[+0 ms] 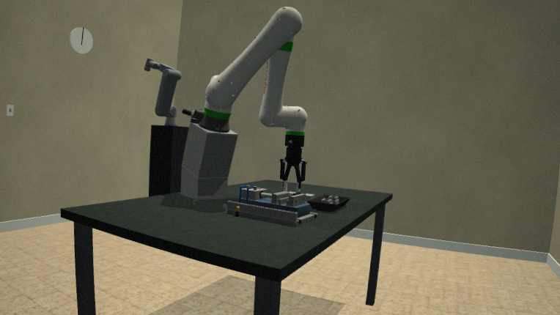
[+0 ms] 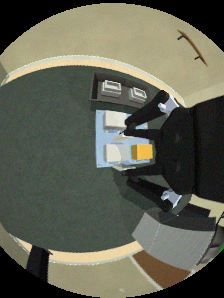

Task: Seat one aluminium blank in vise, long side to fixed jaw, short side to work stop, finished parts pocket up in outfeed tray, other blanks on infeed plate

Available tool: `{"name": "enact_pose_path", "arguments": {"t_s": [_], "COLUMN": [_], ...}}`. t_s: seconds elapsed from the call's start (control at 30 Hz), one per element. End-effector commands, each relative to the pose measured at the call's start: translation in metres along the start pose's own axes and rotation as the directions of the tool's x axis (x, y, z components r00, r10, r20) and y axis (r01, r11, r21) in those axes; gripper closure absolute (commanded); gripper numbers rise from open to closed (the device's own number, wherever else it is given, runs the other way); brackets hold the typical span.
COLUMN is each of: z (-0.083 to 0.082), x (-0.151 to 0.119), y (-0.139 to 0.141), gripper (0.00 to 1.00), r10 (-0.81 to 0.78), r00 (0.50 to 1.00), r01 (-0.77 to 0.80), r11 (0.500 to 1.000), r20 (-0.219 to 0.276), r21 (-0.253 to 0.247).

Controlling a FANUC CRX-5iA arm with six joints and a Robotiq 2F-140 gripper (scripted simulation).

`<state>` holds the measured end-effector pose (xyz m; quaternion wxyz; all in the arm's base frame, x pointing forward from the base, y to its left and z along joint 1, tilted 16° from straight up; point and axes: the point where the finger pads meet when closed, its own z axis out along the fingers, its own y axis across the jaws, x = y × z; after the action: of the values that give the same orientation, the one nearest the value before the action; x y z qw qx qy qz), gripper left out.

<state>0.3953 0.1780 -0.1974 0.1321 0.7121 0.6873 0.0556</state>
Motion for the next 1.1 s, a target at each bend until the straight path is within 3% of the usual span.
{"name": "enact_pose_path", "arguments": {"t_s": [0.0,0.63,0.67,1.07], "z": [-0.0001,-0.0001,-0.0001,-0.0001], "x": [0.0001,0.0001,0.0001,0.0001], "y": [0.0,0.0,0.0,0.0], "gripper": [0.6,0.6,1.0,1.0], "r10": [0.0,0.0,0.0,0.0], "r00": [1.0,1.0,1.0,1.0], "r01": [0.0,0.0,0.0,0.0], "r11": [1.0,1.0,1.0,1.0], "r20": [0.0,0.0,0.0,0.0], "r21": [0.0,0.0,0.0,0.0]}}
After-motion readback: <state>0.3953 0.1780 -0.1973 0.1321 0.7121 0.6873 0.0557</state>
